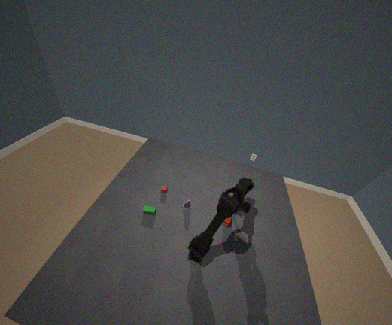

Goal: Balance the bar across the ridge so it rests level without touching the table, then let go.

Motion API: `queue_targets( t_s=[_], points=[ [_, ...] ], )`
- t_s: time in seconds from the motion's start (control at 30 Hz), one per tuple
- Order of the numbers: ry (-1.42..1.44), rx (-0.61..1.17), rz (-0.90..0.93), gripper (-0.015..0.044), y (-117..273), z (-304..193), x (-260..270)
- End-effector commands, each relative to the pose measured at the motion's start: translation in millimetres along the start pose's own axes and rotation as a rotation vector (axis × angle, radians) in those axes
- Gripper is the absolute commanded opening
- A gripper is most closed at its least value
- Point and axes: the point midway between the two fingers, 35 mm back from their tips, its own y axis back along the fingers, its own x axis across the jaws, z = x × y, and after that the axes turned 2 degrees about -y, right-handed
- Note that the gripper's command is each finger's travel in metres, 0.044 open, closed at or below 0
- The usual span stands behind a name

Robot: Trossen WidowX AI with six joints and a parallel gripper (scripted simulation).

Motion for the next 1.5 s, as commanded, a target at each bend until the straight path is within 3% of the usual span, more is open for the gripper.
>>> queue_targets(
  t_s=[0.0, 1.17, 1.47],
  points=[
    [-0.001, -0.011, -0.003, 0.0, 13.2, 3.4, -0.7],
    [-0.005, -0.01, -0.006, 0.0, 102.7, -0.6, -0.1],
    [0.084, -0.01, -0.005, 0.0, 104.8, -0.8, 22.0]
  ],
)
